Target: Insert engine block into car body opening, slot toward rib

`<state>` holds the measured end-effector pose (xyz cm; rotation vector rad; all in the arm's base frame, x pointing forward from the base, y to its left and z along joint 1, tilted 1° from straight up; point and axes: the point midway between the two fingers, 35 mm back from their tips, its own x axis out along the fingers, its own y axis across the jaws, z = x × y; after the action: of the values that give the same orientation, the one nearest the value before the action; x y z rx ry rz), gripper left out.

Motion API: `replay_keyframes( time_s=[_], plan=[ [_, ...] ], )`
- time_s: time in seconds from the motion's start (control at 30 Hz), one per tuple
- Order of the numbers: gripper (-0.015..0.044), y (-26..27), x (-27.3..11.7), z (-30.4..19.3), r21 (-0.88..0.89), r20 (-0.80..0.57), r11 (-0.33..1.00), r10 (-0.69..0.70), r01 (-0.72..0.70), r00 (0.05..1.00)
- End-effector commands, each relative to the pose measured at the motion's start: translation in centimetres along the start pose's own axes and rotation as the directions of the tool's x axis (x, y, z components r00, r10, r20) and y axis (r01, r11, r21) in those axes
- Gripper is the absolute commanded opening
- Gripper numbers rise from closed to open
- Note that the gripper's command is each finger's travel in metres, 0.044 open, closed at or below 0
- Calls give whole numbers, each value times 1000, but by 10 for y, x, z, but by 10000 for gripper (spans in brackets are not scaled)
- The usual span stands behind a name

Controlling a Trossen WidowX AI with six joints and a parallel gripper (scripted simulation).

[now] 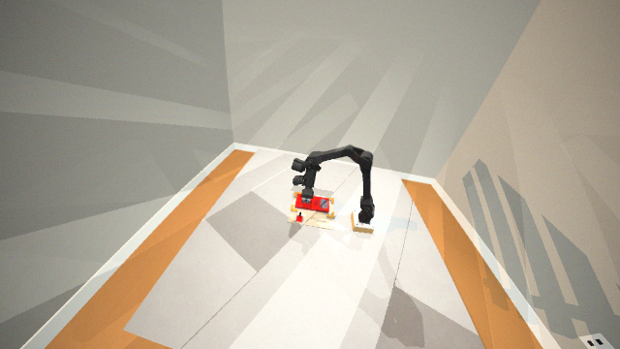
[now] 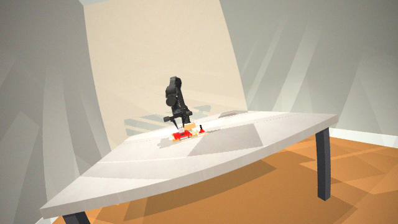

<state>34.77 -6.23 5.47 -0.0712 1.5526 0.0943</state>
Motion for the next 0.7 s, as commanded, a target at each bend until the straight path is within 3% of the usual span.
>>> replay_keyframes(
  time_s=[0.0, 0.33, 0.67],
  plan=[
    [159, 0, 2, 0, 75, -1, 997, -2, 2, 1000],
    [159, 0, 4, 0, -24, -1, 1000, -2, 2, 1000],
    [159, 0, 6, 0, 4, -1, 1000, -2, 2, 1000]
  ],
)
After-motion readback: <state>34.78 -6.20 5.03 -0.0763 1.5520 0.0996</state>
